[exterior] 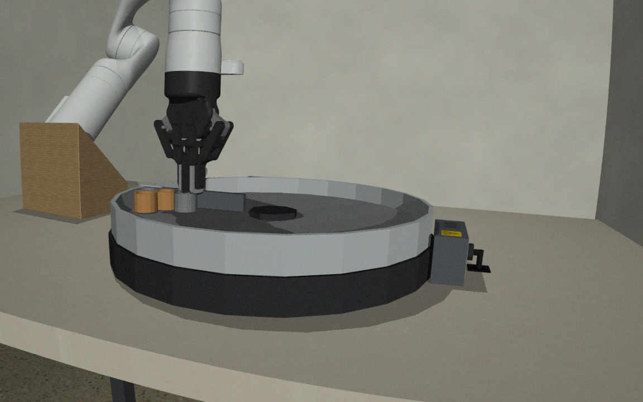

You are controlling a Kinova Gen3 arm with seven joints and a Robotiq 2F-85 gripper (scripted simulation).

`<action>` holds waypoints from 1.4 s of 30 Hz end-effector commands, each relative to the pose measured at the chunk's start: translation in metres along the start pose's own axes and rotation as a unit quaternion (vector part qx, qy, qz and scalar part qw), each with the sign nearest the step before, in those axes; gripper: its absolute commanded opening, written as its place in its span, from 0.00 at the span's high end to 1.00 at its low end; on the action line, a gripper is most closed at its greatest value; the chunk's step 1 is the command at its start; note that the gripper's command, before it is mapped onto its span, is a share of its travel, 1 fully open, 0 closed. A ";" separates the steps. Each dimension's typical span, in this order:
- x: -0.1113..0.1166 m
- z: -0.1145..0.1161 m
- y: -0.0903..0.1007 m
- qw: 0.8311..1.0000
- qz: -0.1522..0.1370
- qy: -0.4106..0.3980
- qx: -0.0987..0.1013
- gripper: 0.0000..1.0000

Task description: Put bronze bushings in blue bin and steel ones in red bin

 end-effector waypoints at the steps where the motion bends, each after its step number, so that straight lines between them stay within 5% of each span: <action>1: 0.000 0.000 -0.002 1.000 0.001 0.000 0.001 0.86; 34: 0.000 0.000 -0.022 1.000 0.001 0.000 0.001 0.86; 35: 0.000 0.000 -0.022 1.000 0.001 0.000 0.001 1.00; 42: 0.000 0.000 -0.022 1.000 0.001 0.000 0.001 1.00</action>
Point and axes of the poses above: the point where the finger pads meet when closed, its own y axis back along the fingers, its own z axis across the jaws, x = y × z, the point moved 9 cm from there along y, back along the fingers, and after that the axes turned 14 degrees about y, right-handed, at the moved point
